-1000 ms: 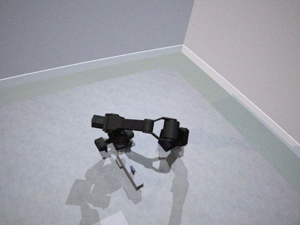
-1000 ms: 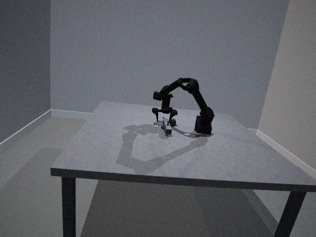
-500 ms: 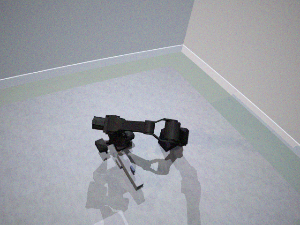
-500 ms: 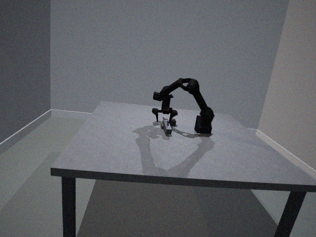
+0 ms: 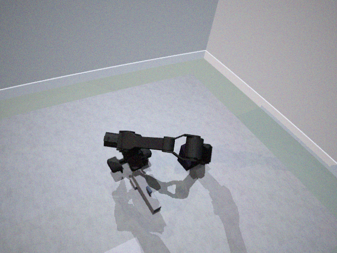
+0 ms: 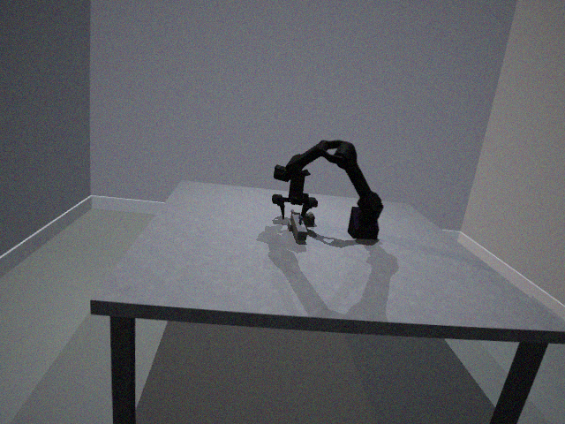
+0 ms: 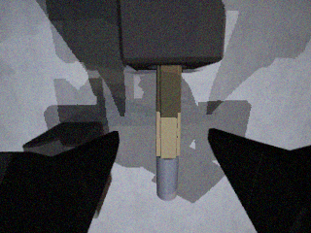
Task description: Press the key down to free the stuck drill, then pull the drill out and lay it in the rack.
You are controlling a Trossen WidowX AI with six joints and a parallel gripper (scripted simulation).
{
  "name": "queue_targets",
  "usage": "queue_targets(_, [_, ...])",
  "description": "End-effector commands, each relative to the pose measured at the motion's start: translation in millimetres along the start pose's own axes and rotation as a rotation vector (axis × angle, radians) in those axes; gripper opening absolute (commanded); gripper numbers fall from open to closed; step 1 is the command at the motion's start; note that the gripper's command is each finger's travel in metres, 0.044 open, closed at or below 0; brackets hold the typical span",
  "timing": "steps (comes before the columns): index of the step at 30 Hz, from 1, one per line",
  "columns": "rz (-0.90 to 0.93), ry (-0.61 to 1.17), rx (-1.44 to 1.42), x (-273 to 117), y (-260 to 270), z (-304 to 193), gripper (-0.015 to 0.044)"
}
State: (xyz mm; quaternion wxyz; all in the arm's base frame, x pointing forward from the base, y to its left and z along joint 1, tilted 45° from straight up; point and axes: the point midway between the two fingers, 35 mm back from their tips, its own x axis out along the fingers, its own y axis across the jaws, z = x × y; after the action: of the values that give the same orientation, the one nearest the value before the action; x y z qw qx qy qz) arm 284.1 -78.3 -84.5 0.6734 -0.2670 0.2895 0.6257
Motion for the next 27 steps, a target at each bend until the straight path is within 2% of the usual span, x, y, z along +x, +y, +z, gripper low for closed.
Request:
queue_targets(1, [-0.001,0.0,0.0,-0.3,-0.1,-0.3,0.0282])
queue_targets(11, [-0.001,0.0,0.0,-0.3,-0.1,-0.3,0.002])
queue_targets(14, [-0.001,0.0,0.0,-0.3,-0.1,-0.3,0.0])
queue_targets(27, [-0.001,-0.005,0.006,-3.1,0.3,0.2,0.0])
